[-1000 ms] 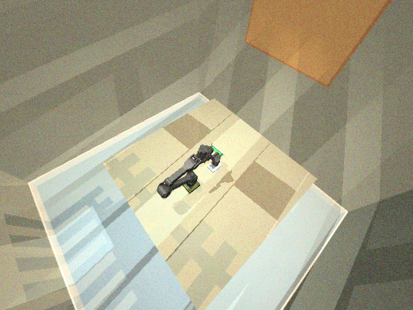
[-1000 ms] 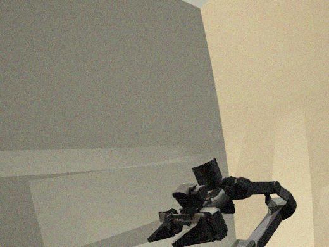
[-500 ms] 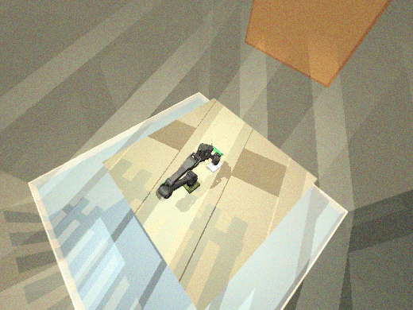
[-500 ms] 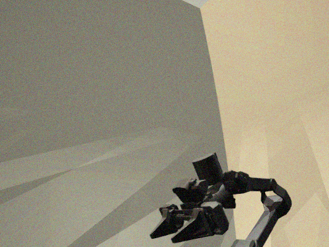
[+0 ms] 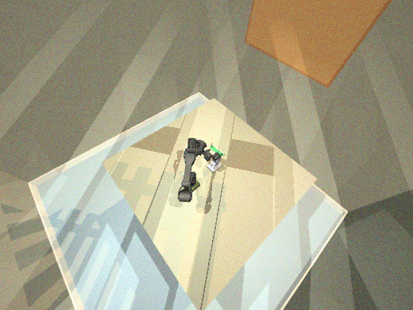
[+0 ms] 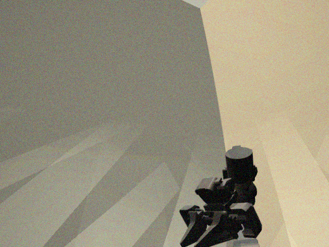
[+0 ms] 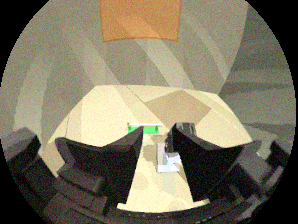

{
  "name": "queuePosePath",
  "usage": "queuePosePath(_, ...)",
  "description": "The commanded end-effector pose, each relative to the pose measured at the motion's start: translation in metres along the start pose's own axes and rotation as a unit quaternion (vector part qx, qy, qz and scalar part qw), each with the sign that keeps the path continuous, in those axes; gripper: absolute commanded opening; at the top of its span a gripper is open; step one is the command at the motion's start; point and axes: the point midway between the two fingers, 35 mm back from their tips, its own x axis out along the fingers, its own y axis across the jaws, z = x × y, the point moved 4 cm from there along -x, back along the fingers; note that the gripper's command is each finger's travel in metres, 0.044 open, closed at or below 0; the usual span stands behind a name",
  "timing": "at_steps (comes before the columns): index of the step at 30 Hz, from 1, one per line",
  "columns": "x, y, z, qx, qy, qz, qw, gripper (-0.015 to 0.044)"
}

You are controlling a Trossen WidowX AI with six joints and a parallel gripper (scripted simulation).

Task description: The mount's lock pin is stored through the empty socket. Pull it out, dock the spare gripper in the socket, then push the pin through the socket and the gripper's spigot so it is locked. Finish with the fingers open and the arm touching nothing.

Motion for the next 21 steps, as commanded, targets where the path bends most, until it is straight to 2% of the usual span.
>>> queuePosePath(1,-0.013,0.018,0.001,-0.001,-0.023,-0.001,1.000,0.0180)
queuePosePath(6,-0.029,0.035,0.001,-0.003,-0.059,0.007,0.998,0.0180)
queuePosePath(15,-0.028,0.028,0.001,-0.015,-0.047,0.007,0.999,0.0180)
queuePosePath(21,-0.010,0.045,0.029,-0.210,0.046,-0.025,0.976,0.0180)
